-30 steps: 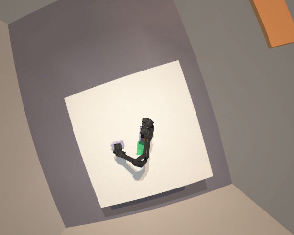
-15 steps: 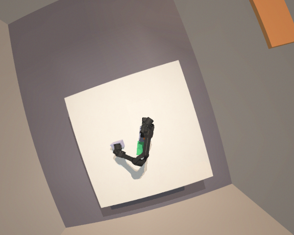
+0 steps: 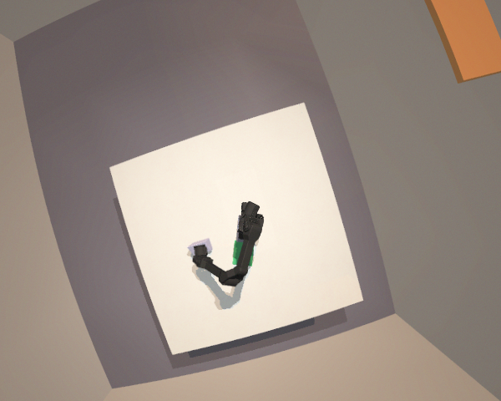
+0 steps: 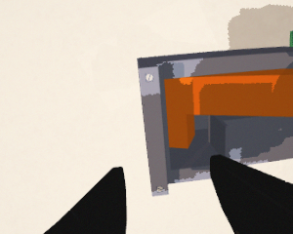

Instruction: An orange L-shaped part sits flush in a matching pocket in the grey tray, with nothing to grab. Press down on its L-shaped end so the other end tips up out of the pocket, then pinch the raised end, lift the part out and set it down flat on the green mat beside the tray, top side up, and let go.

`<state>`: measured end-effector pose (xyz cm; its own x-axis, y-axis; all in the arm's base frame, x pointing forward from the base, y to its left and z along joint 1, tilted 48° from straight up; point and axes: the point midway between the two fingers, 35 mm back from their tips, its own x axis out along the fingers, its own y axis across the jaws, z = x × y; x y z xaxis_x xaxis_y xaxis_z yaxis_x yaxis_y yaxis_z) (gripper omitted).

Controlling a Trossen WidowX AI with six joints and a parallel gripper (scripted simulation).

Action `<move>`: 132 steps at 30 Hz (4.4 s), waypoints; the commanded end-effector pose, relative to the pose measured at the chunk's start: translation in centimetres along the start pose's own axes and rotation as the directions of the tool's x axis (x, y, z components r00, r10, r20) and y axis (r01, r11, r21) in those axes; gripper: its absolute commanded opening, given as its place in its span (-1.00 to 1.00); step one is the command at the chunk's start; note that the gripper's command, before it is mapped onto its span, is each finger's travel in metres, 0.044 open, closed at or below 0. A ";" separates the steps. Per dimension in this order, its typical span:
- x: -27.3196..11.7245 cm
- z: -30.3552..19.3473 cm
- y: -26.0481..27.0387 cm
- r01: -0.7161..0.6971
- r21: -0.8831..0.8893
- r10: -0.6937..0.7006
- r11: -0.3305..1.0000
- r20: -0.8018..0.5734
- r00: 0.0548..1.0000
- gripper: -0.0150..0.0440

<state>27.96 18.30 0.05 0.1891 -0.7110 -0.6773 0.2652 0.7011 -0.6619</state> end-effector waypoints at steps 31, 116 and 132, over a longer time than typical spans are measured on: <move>0.0 0.0 0.0 -0.001 -0.003 0.001 1.000 0.002 1.000 0.12; 10.7 -0.3 -0.4 0.015 0.000 -0.015 1.000 -0.010 1.000 0.12; 10.7 -0.3 -0.4 0.015 0.000 -0.015 1.000 -0.010 1.000 0.12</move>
<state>29.54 10.61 -7.00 0.1763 -0.7165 -0.6749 0.2707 0.6945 -0.6666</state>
